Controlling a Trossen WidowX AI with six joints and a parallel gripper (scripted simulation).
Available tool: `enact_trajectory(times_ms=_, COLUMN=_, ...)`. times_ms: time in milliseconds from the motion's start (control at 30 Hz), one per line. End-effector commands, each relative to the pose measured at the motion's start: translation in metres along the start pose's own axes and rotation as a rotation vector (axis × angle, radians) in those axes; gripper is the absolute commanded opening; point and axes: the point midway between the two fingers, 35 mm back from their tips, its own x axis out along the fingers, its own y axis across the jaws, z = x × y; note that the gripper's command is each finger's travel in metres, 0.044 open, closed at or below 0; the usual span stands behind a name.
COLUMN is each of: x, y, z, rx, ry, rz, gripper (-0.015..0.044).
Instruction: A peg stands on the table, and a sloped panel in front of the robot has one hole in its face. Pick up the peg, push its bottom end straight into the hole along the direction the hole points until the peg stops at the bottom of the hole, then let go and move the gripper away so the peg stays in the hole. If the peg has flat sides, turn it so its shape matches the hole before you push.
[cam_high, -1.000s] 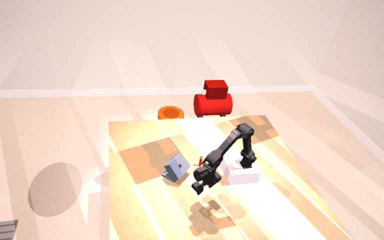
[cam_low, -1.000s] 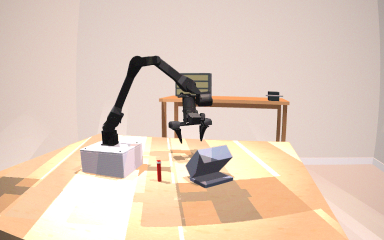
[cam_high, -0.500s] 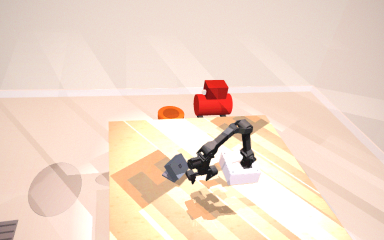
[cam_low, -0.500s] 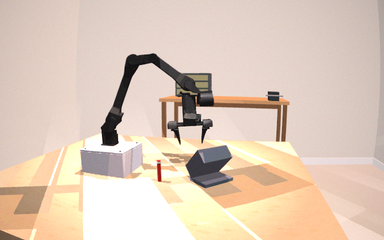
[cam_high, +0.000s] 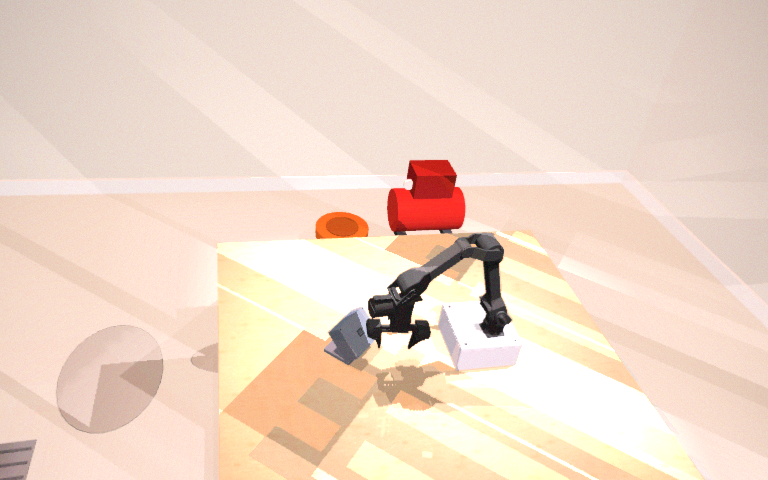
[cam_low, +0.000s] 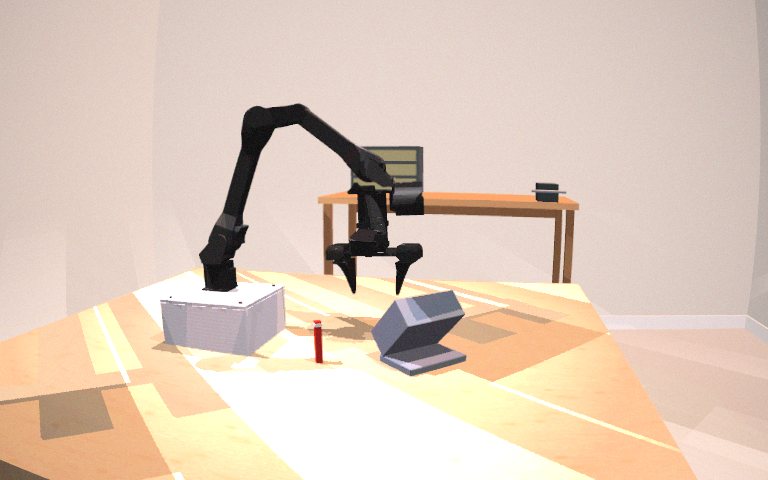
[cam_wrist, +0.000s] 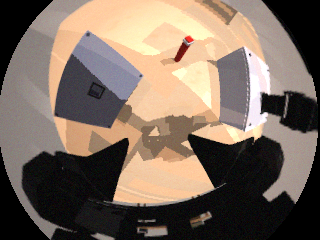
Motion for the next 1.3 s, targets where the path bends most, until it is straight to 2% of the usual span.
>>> enact_trajectory(times_ms=0, x=-0.001, y=-0.001, z=0.017, rx=0.089, ry=0.002, rz=-0.005, gripper=0.044)
enact_trajectory(times_ms=1267, x=-0.004, y=-0.047, z=0.158, rx=0.846, ry=-0.018, rz=-0.045, gripper=0.044)
